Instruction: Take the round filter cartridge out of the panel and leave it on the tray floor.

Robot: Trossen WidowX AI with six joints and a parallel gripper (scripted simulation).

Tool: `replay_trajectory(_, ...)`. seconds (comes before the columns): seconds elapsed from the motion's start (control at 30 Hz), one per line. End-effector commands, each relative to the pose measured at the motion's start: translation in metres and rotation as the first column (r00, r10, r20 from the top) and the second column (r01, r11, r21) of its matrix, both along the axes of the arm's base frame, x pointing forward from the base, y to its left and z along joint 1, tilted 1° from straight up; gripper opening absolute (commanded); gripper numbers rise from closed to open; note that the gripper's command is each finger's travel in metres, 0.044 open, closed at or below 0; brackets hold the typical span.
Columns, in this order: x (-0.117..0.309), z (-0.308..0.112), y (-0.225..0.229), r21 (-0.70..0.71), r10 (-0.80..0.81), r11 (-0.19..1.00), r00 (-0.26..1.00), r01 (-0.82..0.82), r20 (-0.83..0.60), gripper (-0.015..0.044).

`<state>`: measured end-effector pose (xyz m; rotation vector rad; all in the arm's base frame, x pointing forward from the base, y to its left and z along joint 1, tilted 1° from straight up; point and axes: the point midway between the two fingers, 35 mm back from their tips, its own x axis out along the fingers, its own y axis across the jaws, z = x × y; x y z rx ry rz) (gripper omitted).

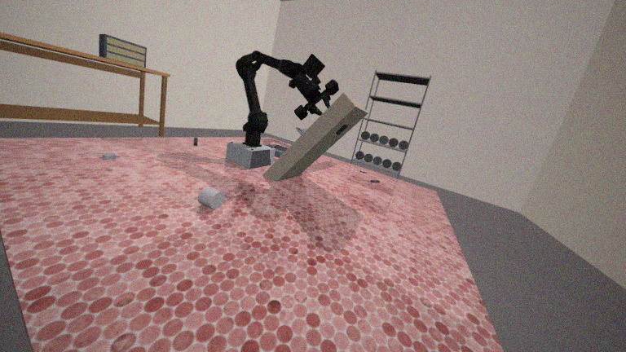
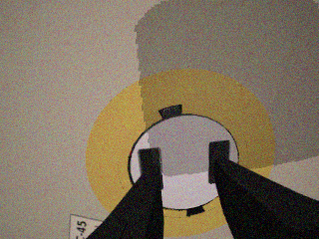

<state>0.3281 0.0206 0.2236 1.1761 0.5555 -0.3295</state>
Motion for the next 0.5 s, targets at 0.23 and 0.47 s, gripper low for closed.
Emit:
replay_trajectory(0.23,0.0028,-0.0011,0.0002,0.002,-0.001,1.0,1.0,0.001,0.001,0.0108)
replay_trajectory(0.47,0.0027,-0.0013,0.0003,0.002,-0.001,1.0,1.0,0.001,0.001,0.0108)
